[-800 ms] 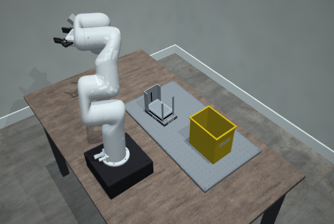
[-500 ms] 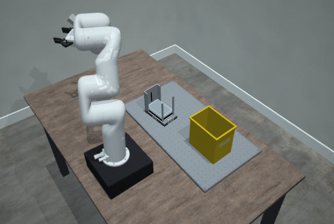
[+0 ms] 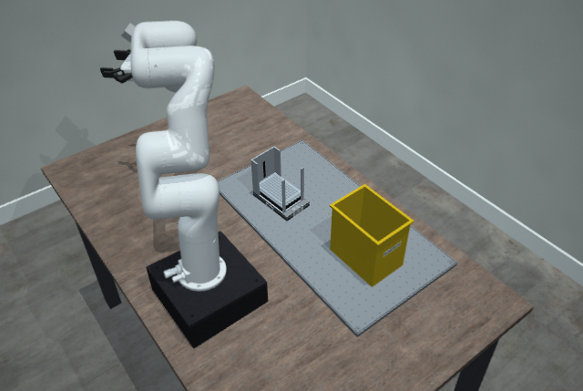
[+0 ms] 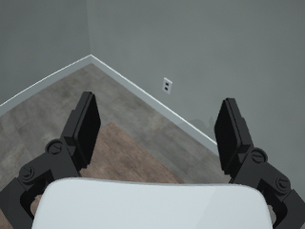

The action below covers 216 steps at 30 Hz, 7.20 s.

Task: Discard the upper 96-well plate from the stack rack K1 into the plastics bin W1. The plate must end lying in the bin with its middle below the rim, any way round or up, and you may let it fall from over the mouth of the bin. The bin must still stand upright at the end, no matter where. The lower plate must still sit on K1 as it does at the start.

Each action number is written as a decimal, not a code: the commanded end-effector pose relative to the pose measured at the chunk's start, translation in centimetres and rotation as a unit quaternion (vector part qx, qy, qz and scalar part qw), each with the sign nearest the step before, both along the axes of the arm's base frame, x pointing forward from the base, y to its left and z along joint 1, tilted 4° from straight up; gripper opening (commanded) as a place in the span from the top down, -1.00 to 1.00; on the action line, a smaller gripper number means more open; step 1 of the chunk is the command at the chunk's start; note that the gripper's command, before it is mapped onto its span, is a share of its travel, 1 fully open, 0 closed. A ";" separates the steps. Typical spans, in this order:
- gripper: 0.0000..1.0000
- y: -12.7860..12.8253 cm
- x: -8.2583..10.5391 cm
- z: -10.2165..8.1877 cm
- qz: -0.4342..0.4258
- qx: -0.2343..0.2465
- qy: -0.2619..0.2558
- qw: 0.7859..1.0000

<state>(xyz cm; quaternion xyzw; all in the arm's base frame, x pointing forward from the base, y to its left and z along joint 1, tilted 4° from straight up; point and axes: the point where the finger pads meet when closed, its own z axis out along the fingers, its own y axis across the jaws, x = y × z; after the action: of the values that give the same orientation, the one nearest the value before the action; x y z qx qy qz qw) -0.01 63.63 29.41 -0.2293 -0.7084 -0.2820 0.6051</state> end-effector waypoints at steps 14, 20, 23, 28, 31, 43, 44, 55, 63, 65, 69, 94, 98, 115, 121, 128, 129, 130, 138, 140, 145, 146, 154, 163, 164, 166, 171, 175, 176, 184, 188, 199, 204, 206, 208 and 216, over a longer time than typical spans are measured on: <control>-1.00 -4.4 4.3 -1.9 0.005 -0.081 -0.046 0.996; -1.00 -6.4 6.3 -2.9 0.000 -0.127 -0.071 0.989; -1.00 -7.4 7.2 -3.3 -0.003 -0.144 -0.081 0.986; -1.00 -8.5 8.2 -3.8 -0.009 -0.173 -0.096 0.980; -1.00 -9.5 9.2 -4.2 -0.010 -0.176 -0.098 0.979; -1.00 -13.2 12.5 -5.6 -0.029 -0.240 -0.132 0.961; -1.00 -13.2 12.5 -5.6 -0.029 -0.240 -0.132 0.961; -1.00 -17.2 15.9 -6.9 -0.056 -0.303 -0.165 0.937; -1.00 -19.3 17.6 -7.5 -0.078 -0.346 -0.188 0.916; -1.00 -20.1 18.3 -7.6 -0.088 -0.363 -0.197 0.906; -1.00 -21.6 19.5 -8.0 -0.088 -0.363 -0.197 0.906; -1.00 -30.3 25.6 -9.2 -0.168 -0.473 -0.256 0.826; -1.00 -31.6 26.4 -9.2 -0.190 -0.498 -0.270 0.802; -1.00 -37.7 30.0 -9.2 -0.236 -0.542 -0.296 0.750; -1.00 -40.2 31.3 -9.1 -0.260 -0.562 -0.309 0.722; -1.00 -42.7 32.5 -8.8 -0.283 -0.580 -0.321 0.693; -1.00 -42.7 32.5 -8.8 -0.283 -0.580 -0.321 0.693; -1.00 -43.2 32.7 -8.8 -0.283 -0.580 -0.321 0.693; -1.00 -43.4 32.9 -8.8 -0.283 -0.581 -0.321 0.693; -1.00 -43.4 32.9 -8.8 -0.283 -0.580 -0.321 0.693; -1.00 -43.4 32.9 -8.9 -0.283 -0.580 -0.321 0.693; -1.00 -43.4 32.9 -8.9 -0.283 -0.580 -0.321 0.693; -1.00 -43.4 33.0 -10.3 -0.283 -0.580 -0.321 0.693; -1.00 -43.4 33.0 -11.4 -0.283 -0.580 -0.321 0.693; -1.00 -43.3 33.1 -11.6 -0.283 -0.580 -0.321 0.693; -1.00 -43.3 33.1 -11.9 -0.283 -0.580 -0.321 0.693; -1.00 -43.3 33.1 -12.8 -0.283 -0.580 -0.321 0.693; -1.00 -43.3 33.2 -13.4 -0.283 -0.580 -0.321 0.693; -1.00 -43.3 33.2 -13.6 -0.283 -0.580 -0.321 0.693; -1.00 -43.3 33.3 -14.6 -0.283 -0.581 -0.321 0.693; -1.00 -43.3 33.3 -15.3 -0.283 -0.581 -0.321 0.693; -1.00 -43.3 33.4 -16.8 -0.283 -0.581 -0.321 0.693; -1.00 -43.2 33.5 -17.6 -0.283 -0.581 -0.321 0.693; -1.00 -43.2 33.5 -17.9 -0.283 -0.581 -0.321 0.693; -1.00 -43.2 33.5 -18.3 -0.283 -0.581 -0.321 0.693; -1.00 -43.2 33.6 -19.3 -0.283 -0.581 -0.321 0.693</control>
<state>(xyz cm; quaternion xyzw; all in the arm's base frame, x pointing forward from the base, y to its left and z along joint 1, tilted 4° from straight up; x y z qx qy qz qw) 33.40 20.32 10.30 -0.6201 -0.7838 -0.0267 -0.0203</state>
